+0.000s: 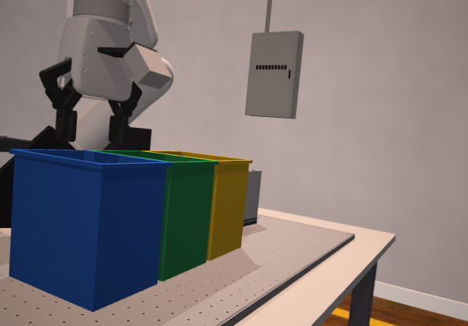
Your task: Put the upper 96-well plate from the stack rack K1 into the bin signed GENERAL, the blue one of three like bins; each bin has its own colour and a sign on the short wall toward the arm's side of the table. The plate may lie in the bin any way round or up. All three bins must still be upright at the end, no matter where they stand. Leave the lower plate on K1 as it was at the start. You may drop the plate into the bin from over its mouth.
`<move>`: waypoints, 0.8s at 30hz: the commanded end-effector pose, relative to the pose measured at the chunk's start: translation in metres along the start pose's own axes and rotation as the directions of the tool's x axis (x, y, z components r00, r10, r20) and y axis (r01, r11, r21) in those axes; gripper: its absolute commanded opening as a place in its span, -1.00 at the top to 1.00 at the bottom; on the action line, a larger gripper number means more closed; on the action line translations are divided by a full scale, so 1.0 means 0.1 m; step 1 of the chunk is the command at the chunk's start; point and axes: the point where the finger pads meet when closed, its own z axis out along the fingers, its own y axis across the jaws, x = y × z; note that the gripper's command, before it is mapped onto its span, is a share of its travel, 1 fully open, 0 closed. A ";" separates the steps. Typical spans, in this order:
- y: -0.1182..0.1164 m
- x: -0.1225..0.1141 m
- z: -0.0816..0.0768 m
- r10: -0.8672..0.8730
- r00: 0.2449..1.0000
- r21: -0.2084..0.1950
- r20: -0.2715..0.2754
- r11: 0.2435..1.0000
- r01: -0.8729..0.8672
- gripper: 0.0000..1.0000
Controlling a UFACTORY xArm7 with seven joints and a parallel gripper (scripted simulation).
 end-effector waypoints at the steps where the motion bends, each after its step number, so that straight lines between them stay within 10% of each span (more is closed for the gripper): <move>1: 0.01 0.01 -0.02 0.000 1.000 -0.004 -0.002 1.000 0.000 -1.00; 24: 0.01 0.01 -0.34 0.000 1.000 -0.004 -0.002 1.000 0.000 -1.00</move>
